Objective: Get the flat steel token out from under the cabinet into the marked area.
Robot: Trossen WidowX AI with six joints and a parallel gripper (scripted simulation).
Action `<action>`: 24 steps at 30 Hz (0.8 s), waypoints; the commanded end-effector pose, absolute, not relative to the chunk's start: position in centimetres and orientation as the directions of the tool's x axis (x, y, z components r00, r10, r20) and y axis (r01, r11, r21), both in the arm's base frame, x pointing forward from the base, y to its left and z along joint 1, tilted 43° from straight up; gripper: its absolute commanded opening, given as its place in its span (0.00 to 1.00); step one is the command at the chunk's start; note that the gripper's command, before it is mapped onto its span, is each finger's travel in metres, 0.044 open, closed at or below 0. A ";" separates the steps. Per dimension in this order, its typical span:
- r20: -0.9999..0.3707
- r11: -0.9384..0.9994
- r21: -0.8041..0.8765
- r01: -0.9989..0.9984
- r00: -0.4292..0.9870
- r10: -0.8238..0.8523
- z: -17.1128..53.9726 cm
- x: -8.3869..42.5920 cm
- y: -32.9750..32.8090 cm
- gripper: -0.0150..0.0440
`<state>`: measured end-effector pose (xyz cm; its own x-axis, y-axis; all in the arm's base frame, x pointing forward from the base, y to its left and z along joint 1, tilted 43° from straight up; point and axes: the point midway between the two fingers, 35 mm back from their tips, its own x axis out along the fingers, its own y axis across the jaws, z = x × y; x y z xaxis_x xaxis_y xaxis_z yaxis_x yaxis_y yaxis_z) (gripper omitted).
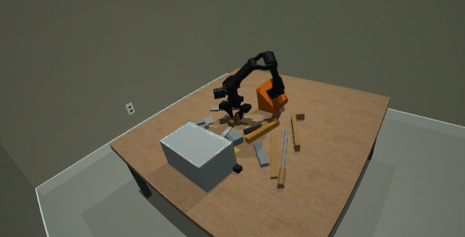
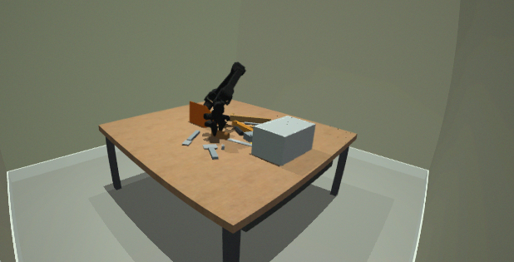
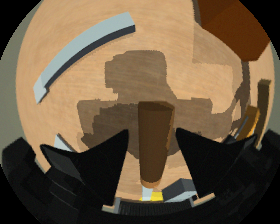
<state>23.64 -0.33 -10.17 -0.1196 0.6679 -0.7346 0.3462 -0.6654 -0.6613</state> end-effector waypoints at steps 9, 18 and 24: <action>-0.736 -0.666 -0.660 0.349 -0.119 0.667 -10.3 23.6 -0.3 0.49; -0.736 -0.666 -0.660 0.349 -0.119 0.667 -10.3 23.6 -0.3 0.35; -0.736 -0.666 -0.660 0.348 -0.119 0.667 -10.3 23.7 -0.3 0.25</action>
<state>23.60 -0.26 -10.27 -0.1192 0.6672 -0.7352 0.3472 -0.6658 -0.6605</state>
